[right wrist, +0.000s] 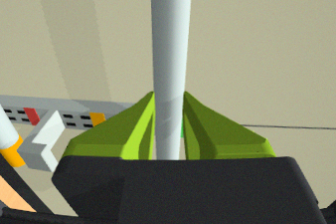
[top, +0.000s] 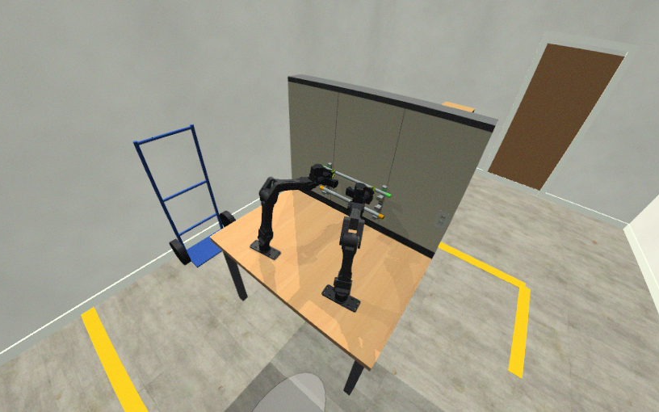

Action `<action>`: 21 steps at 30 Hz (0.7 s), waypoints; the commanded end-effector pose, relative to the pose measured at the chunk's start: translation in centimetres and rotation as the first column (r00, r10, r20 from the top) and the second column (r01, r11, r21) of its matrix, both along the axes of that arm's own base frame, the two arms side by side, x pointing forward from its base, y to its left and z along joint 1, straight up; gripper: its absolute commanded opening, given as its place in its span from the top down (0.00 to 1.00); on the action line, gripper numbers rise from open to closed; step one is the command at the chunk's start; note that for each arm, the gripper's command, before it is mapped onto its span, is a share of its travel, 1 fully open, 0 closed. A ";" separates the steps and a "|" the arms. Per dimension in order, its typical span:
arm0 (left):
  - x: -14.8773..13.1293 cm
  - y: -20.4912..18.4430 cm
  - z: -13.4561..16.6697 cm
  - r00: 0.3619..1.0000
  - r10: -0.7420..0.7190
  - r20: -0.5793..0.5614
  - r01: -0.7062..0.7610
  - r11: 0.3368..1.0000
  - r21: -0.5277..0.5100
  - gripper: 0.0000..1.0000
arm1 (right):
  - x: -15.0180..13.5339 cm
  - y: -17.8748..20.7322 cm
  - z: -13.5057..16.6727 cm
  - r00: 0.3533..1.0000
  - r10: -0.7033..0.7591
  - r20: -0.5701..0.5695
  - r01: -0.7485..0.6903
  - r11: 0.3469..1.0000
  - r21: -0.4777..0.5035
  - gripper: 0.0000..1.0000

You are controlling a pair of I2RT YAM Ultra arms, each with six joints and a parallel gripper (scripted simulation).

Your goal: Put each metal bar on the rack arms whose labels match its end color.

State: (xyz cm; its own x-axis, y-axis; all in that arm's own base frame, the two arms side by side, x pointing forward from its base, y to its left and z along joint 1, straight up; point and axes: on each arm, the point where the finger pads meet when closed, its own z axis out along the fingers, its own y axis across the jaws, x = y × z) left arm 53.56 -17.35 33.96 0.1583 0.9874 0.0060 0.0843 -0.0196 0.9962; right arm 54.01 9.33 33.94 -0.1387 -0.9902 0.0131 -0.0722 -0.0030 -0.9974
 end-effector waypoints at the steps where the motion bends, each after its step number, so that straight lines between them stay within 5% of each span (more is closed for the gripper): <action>1: 0.4 0.2 3.8 0.996 0.000 0.085 0.002 1.000 -0.021 1.00 | 0.6 -0.1 3.2 0.997 0.003 0.072 -0.004 1.000 0.001 1.00; 21: 0.7 0.2 -0.5 0.996 0.000 0.085 0.002 1.000 -0.021 1.00 | 1.0 -0.2 -0.5 0.997 0.004 0.072 -0.004 1.000 0.002 1.00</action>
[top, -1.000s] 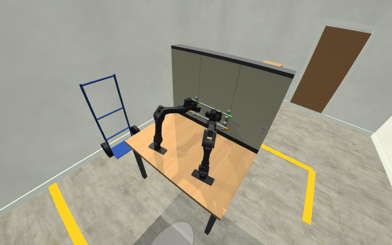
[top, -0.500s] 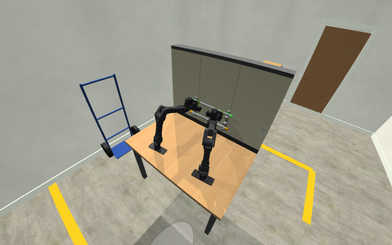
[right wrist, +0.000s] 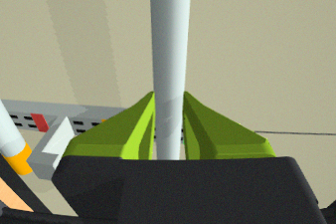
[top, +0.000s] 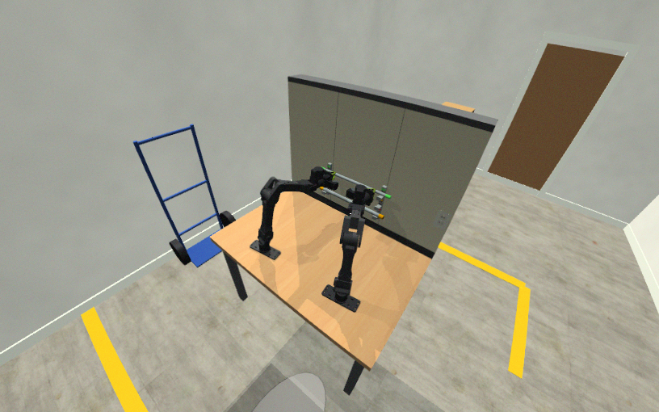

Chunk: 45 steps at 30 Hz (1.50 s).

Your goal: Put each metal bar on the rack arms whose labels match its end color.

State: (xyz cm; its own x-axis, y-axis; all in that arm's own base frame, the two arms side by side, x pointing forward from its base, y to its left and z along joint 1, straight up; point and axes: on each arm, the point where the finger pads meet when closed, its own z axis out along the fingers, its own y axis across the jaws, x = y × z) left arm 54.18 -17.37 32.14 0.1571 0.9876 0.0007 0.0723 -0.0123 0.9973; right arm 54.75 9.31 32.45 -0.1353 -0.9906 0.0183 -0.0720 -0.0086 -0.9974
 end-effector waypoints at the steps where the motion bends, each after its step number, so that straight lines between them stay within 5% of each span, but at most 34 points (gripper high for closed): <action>1: 0.1 0.2 1.0 0.997 -0.002 0.073 0.003 1.000 -0.014 1.00 | 0.2 -0.2 0.8 0.997 0.000 0.072 -0.001 1.000 0.007 1.00; 37: 0.1 0.2 -0.4 0.997 -0.002 0.072 0.003 1.000 -0.014 1.00 | 0.2 -0.2 -0.7 0.997 0.000 0.071 -0.001 1.000 0.007 1.00; 45: 0.1 0.2 -0.5 0.997 -0.002 0.072 0.003 1.000 -0.013 0.89 | 0.2 -0.2 -0.8 0.998 0.000 0.070 -0.001 1.000 0.008 0.88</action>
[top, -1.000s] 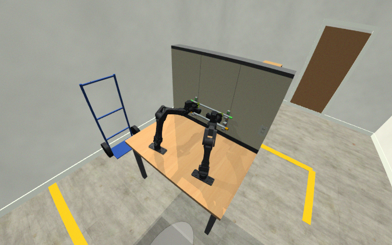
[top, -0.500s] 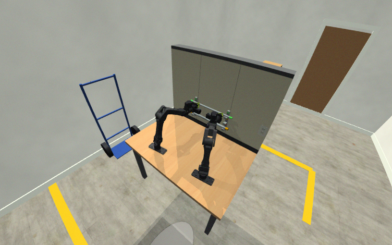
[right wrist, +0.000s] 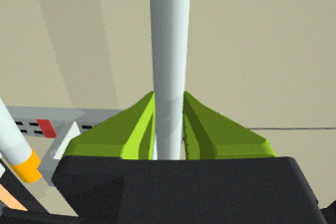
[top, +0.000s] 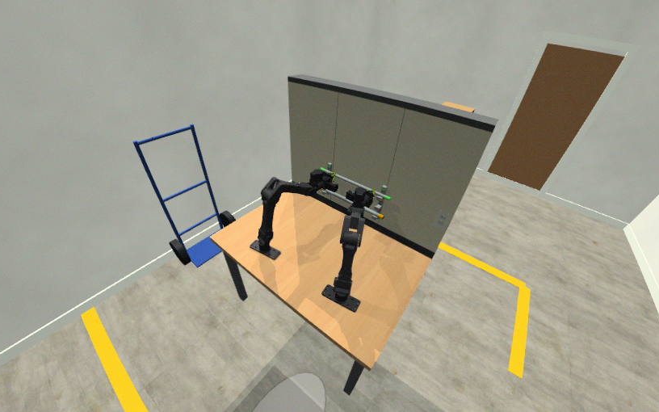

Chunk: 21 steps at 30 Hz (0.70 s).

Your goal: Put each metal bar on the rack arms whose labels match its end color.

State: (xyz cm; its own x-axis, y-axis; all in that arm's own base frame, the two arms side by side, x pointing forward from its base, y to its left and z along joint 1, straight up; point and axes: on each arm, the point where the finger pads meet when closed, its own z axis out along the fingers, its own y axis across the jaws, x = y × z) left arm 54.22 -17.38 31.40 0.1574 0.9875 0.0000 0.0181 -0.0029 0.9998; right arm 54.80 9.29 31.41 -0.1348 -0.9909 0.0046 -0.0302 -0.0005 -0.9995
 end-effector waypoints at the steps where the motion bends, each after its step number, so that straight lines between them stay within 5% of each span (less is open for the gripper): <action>1: 0.0 0.2 0.3 1.000 -0.002 0.018 0.002 1.000 -0.004 0.88 | 0.2 -0.2 0.3 1.000 -0.001 0.028 0.001 1.000 0.000 0.86; 21: 0.0 0.2 0.3 1.000 -0.002 0.018 0.002 1.000 -0.004 0.62 | 0.2 -0.2 0.3 1.000 0.000 0.029 0.000 1.000 0.000 0.61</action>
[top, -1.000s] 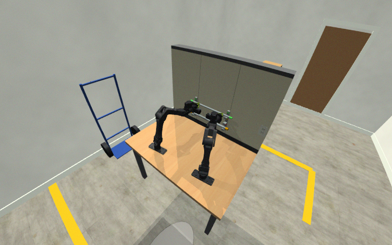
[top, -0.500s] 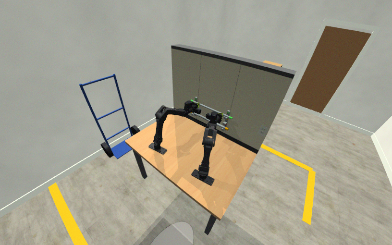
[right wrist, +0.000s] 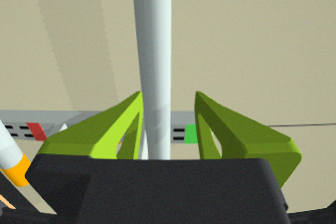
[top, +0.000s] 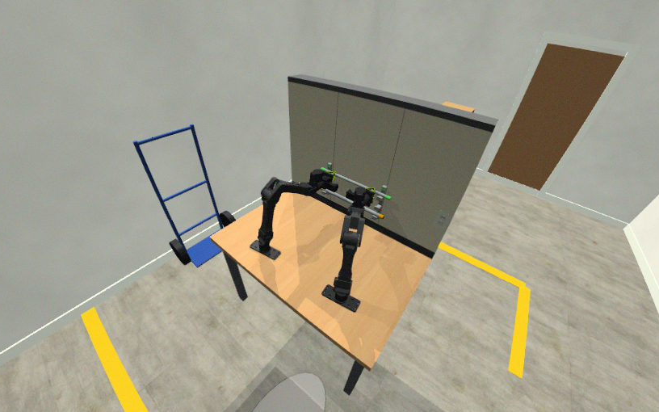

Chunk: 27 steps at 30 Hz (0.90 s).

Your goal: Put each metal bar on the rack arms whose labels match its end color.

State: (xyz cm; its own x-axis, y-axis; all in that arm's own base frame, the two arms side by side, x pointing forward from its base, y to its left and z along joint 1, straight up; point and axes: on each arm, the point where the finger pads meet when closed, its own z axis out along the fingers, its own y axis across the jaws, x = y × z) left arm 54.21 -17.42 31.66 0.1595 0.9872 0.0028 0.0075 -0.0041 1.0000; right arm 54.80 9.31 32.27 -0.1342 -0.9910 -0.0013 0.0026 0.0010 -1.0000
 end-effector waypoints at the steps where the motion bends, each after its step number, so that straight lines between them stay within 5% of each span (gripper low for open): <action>1: 0.1 0.2 0.0 1.000 0.000 0.007 0.000 1.000 -0.005 0.61 | 0.2 -0.2 -0.6 1.000 -0.001 -0.004 0.001 1.000 -0.001 0.60; 20: 0.1 0.2 0.0 1.000 0.000 0.007 0.000 1.000 -0.005 0.36 | 0.2 -0.2 -0.5 1.000 -0.001 -0.002 0.001 1.000 -0.001 0.35; 27: -0.5 0.3 0.0 1.000 0.000 0.007 0.000 1.000 -0.005 0.36 | -0.4 -0.1 -0.5 1.000 -0.001 -0.002 0.001 1.000 -0.001 0.35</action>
State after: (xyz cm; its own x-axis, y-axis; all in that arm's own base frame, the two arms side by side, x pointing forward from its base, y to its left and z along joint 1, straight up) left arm 54.16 -17.40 31.43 0.1597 0.9872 0.0034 0.0078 -0.0047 1.0000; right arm 54.79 9.30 32.58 -0.1342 -0.9909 -0.0063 0.0151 0.0043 -0.9999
